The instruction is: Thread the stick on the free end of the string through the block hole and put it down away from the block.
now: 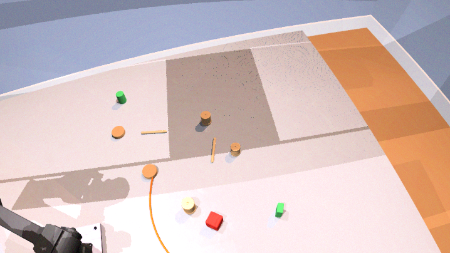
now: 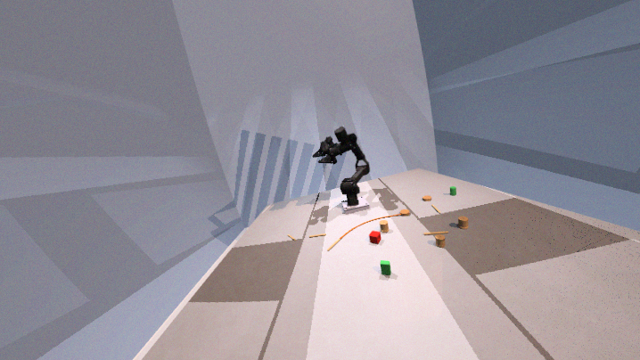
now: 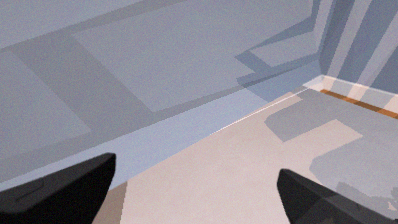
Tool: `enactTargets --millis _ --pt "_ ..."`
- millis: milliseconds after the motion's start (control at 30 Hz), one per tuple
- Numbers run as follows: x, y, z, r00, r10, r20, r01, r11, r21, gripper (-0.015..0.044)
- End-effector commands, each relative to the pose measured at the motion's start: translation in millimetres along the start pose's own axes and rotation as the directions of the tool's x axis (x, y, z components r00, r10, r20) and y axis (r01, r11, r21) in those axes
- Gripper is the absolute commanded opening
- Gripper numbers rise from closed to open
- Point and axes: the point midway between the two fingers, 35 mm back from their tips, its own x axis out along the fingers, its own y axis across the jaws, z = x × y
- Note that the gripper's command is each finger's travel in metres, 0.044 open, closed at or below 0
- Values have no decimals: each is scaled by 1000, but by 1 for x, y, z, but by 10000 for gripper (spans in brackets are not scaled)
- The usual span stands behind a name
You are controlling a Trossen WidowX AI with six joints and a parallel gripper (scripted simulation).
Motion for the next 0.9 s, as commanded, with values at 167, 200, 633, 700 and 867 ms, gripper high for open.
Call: enactTargets --millis 167,200,633,700,867 --pt "4 18 -7 998 25 -53 -29 996 -81 440" --pt "6 27 -12 996 38 -82 -48 991 -127 440" --pt "4 141 -107 847 77 -527 -500 453 -738 440" --pt "0 154 -122 814 68 -577 -567 310 -763 440" --pt "-21 189 -177 685 3 -729 -712 -208 -670 440"
